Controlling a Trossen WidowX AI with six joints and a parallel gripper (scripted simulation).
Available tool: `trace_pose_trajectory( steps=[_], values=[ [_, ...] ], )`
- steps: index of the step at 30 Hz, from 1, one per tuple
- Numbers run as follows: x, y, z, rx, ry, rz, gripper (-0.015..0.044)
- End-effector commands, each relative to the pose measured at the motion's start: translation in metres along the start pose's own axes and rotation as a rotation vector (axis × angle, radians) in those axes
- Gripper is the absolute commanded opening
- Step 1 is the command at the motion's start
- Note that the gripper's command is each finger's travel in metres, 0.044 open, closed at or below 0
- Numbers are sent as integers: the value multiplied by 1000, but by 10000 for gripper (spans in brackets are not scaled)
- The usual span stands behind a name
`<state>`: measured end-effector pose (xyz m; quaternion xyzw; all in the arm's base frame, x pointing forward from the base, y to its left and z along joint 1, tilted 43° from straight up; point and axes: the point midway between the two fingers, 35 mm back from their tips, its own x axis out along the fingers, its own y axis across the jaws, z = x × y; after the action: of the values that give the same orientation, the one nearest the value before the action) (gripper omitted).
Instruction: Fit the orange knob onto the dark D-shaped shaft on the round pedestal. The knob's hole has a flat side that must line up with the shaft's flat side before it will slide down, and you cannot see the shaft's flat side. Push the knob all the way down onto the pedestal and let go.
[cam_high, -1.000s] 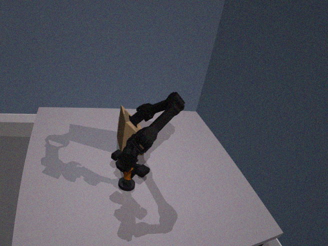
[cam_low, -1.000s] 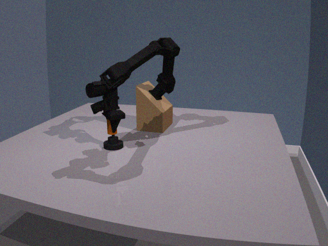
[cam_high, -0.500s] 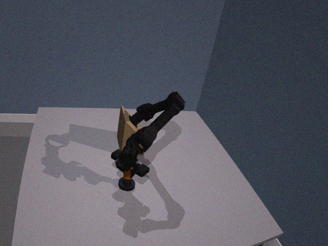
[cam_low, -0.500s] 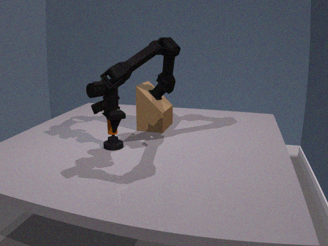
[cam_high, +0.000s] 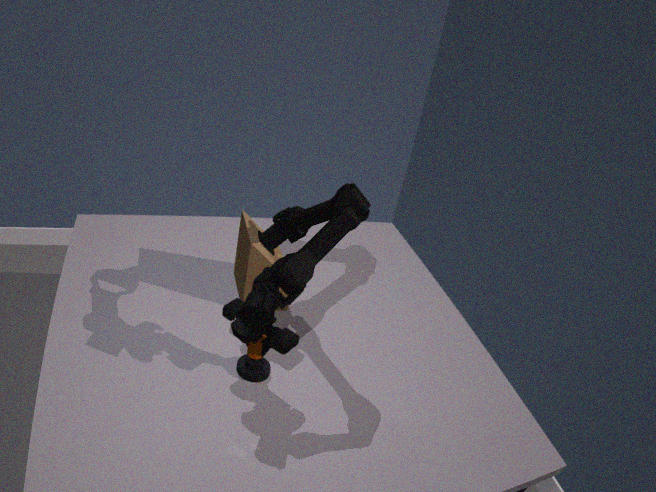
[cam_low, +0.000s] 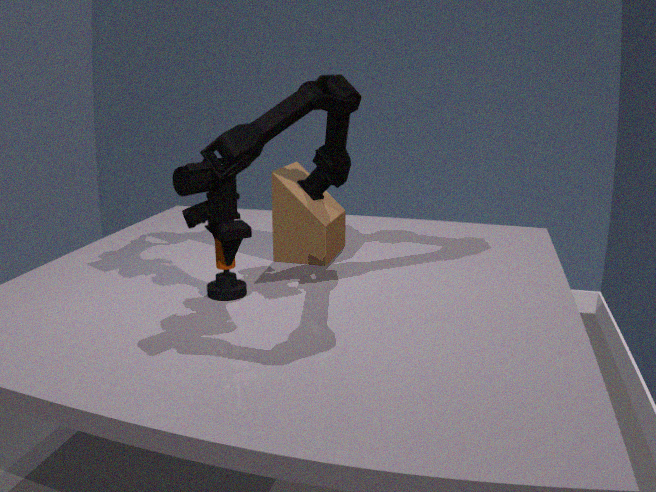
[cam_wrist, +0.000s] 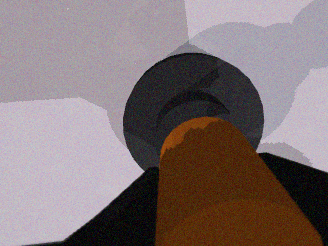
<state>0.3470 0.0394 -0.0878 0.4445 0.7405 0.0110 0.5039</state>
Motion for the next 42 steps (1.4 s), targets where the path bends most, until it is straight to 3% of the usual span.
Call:
trace_pose_trajectory(
  steps=[1, 9, 29, 36, 42],
  values=[
    [-4, 2, 2, 0, -4, 6, 0],
    [-5, 3, 4, 209, -3, 6, 0],
    [-4, 3, 4, 209, -3, 6, 0],
    [-5, 3, 2, 408, -2, 7, 0],
    [-4, 1, -2, 419, -2, 7, 0]
  ],
)
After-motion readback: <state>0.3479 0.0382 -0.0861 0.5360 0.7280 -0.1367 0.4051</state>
